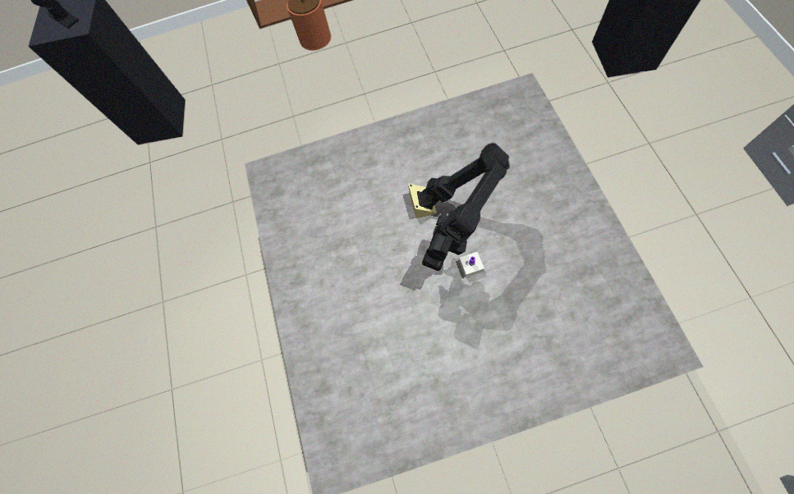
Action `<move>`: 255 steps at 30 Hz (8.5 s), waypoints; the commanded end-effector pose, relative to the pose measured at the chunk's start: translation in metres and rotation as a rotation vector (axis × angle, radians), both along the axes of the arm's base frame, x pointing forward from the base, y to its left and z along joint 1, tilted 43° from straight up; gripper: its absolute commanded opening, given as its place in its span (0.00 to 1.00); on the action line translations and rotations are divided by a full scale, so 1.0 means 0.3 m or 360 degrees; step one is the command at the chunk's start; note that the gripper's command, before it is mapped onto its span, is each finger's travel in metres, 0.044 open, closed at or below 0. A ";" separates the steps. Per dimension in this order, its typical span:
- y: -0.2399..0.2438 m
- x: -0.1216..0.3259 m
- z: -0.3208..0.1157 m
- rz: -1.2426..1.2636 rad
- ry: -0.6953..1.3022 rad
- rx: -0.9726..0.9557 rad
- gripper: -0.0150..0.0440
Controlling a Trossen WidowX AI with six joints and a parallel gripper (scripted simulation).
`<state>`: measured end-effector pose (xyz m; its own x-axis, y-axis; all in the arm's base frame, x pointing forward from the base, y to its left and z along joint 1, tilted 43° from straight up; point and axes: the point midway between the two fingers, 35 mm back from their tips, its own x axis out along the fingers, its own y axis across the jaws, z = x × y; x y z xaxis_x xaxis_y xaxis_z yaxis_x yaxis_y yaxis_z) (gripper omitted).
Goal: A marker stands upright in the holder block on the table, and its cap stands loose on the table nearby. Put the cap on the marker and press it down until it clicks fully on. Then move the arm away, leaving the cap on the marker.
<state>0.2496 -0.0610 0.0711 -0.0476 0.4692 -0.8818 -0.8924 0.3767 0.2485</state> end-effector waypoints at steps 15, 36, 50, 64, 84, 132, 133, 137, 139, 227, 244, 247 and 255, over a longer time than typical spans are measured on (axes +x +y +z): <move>-0.040 -0.070 -0.037 0.0431 -0.0264 0.0422 0.66; 0.079 -0.078 -0.179 0.0431 -0.0266 0.0423 0.66; 0.130 -0.081 -0.235 0.0431 -0.0267 0.0423 0.66; 0.181 -0.090 -0.287 0.0431 -0.0268 0.0427 0.66; 0.171 -0.087 -0.279 0.0431 -0.0268 0.0425 0.25; 0.183 0.078 0.130 0.0428 -0.0268 0.0414 0.25; 0.190 0.082 0.143 0.0428 -0.0268 0.0415 0.25; 0.222 0.095 0.194 0.0429 -0.0269 0.0419 0.25; 0.239 0.100 0.220 0.0429 -0.0269 0.0422 0.25; 0.332 0.112 0.239 0.0373 -0.0257 0.0421 1.00; 0.260 0.116 0.311 -0.0753 0.0553 0.0344 0.56; 0.265 0.118 0.304 -0.1106 0.0815 0.0302 0.42; 0.266 0.119 0.302 -0.1188 0.0876 0.0291 0.25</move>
